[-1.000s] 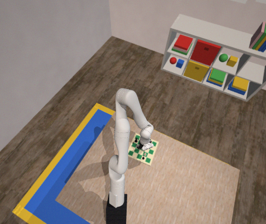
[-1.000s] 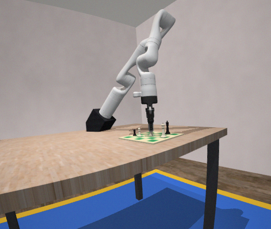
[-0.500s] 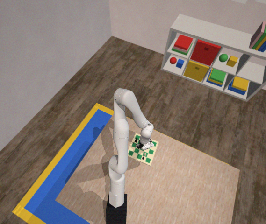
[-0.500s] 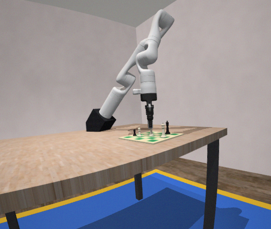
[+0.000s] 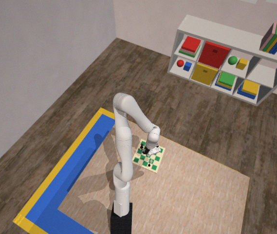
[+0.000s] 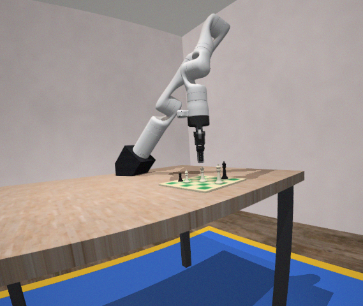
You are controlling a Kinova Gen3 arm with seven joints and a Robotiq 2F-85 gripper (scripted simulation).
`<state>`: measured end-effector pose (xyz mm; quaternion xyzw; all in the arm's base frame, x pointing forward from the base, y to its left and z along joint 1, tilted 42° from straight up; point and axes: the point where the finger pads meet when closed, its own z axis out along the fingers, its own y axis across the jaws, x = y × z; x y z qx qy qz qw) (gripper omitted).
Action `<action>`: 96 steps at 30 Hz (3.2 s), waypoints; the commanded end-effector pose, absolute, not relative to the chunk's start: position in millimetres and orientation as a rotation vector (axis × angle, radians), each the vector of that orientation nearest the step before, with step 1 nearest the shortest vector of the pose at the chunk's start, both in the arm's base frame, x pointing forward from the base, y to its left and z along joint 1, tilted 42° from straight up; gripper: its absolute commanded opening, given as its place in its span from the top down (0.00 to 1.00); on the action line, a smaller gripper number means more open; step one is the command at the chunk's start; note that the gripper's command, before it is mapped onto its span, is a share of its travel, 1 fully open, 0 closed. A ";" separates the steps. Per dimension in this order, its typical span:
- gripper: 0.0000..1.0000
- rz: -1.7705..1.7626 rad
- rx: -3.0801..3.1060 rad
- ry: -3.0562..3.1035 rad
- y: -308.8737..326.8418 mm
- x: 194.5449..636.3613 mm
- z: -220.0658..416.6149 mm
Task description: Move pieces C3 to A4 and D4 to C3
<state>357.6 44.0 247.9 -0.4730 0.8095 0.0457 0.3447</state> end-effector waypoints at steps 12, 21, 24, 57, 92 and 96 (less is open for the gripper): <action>0.59 0.100 -1.219 2.090 30.1 344.6 276.1; 0.59 0.100 -1.219 2.090 25.5 338.3 284.9; 0.59 0.100 -1.219 2.090 25.2 337.9 285.4; 0.00 0.100 -1.219 2.090 22.5 334.3 290.6; 0.00 0.100 -1.219 2.090 0.0 303.9 333.2; 0.00 0.100 -1.219 2.090 0.0 303.9 333.2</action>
